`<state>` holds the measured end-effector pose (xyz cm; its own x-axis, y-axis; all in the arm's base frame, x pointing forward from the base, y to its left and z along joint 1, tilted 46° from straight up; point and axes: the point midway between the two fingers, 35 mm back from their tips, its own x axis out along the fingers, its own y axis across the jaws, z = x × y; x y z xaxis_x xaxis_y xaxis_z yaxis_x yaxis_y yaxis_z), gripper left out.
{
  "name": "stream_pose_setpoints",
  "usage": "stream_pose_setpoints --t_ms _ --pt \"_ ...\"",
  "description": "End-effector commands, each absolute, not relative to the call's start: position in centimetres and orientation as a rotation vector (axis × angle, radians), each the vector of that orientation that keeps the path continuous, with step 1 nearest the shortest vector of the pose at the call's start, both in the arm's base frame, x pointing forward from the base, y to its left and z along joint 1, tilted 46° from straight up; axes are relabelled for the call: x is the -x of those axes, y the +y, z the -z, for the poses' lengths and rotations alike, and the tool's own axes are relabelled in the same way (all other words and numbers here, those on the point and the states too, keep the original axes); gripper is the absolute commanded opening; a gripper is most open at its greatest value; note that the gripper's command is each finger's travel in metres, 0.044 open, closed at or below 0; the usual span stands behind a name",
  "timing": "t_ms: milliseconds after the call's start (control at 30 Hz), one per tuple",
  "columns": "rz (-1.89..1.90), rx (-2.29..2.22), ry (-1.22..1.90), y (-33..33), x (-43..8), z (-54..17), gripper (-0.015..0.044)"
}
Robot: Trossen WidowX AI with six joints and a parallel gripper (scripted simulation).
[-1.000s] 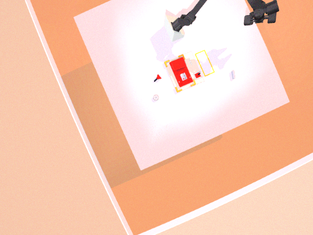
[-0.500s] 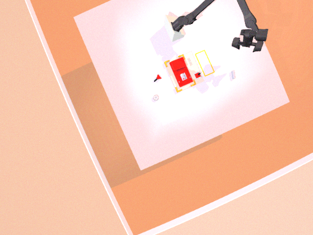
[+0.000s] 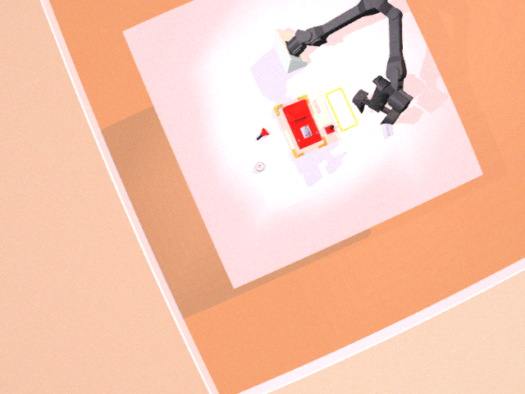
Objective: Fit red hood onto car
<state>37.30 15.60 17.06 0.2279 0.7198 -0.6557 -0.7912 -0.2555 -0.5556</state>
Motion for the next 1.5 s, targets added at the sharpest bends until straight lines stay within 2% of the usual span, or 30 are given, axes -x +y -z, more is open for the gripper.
stream_pose_setpoints --t_ms 0,333,667,800,1467 --pt "-1.443 1.114 0.200 11.9 -37.5 -13.2 0.0440" --pt "-1.506 0.967 0.457 3.1 -34.2 -4.2 0.0440" --pt "-1.591 0.686 0.606 -2.9 -26.2 2.2 0.0440" --pt "-1.601 0.640 0.613 -3.2 -24.8 2.6 0.0440" --pt "-1.601 0.640 0.613 -2.4 -24.8 3.4 0.0440"
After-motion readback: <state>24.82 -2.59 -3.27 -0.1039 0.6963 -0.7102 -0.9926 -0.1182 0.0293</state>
